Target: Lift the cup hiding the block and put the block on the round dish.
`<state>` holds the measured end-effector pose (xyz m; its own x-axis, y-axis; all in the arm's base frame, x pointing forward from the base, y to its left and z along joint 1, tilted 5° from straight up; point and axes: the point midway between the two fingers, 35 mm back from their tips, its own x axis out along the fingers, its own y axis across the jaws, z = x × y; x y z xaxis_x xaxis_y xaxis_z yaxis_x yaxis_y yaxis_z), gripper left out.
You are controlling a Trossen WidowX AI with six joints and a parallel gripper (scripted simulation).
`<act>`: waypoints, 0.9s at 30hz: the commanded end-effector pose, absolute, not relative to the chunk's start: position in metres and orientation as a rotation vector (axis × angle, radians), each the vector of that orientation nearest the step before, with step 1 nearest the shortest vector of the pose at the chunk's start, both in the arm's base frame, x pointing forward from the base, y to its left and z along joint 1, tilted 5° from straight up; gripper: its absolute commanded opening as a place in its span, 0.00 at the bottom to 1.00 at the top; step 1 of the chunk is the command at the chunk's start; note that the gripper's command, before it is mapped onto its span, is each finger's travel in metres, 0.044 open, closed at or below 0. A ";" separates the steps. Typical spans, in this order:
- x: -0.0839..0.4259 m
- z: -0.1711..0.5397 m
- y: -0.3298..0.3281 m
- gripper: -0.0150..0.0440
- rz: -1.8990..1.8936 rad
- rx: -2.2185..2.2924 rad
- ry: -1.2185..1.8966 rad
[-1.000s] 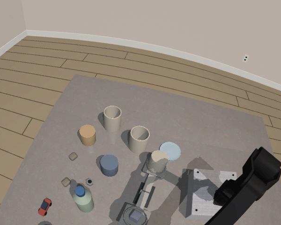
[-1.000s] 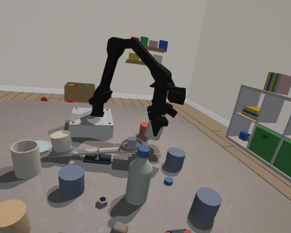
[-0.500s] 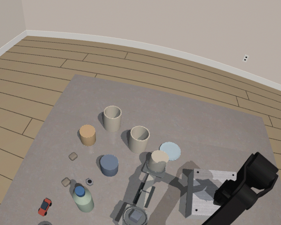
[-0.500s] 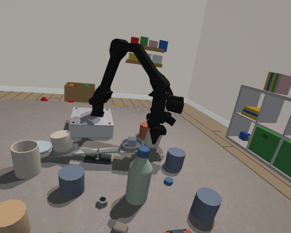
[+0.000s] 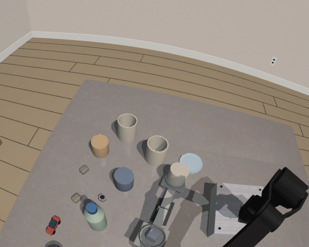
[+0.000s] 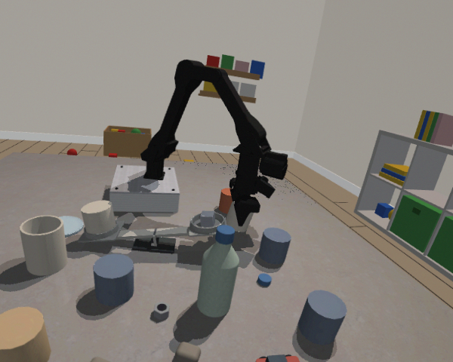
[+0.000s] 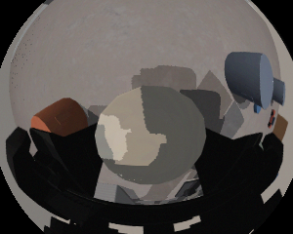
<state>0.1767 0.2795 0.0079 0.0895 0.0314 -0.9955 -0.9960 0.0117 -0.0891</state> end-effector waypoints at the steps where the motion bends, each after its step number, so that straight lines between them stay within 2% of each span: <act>1: 0.177 0.008 0.280 0.65 1.151 -1.219 1.125; 9: 0.176 0.020 0.280 1.00 1.150 -1.220 1.125; 12: 0.172 0.058 0.278 1.00 1.149 -1.221 1.124; 16: 0.172 0.061 0.278 1.00 1.149 -1.222 1.124; 19: 0.181 0.066 0.273 0.87 1.143 -1.211 1.127; 23: 0.222 0.085 0.248 0.69 1.102 -1.162 1.143; 27: 0.268 0.109 0.208 0.69 1.035 -1.102 1.173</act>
<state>0.2431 0.2331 0.0939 0.1008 0.0370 -0.9942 -0.9884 0.1179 -0.0959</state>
